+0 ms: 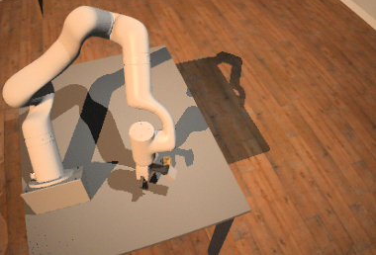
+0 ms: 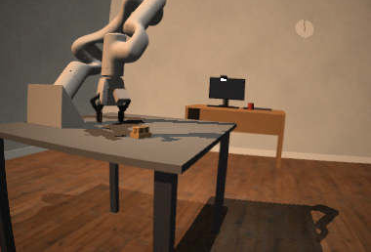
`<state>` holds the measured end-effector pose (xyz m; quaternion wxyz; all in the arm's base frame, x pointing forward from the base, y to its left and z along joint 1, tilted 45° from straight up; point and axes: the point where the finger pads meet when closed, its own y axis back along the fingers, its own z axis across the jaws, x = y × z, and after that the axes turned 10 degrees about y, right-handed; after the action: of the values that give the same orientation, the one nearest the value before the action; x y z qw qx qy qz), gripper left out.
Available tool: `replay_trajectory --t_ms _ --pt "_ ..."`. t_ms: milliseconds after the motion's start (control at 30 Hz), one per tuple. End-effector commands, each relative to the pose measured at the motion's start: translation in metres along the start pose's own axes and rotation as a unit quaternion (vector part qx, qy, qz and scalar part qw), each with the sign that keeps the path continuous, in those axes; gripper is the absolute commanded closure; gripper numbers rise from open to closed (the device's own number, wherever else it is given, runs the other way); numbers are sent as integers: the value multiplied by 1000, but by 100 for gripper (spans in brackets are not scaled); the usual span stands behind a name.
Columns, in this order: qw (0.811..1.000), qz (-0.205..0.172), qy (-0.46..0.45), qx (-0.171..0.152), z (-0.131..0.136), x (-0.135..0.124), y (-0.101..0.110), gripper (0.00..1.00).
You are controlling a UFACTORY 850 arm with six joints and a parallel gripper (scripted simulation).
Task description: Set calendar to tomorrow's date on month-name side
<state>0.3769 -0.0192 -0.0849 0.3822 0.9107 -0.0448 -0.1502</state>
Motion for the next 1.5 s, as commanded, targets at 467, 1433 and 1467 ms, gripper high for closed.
replay_trajectory --t_ms 467,1433,1467 --pt "1000 1 0 0 0 1 -29 0" --pt "1000 1 0 0 0 1 -29 0" --pt "1000 1 0 0 0 1 -29 0"
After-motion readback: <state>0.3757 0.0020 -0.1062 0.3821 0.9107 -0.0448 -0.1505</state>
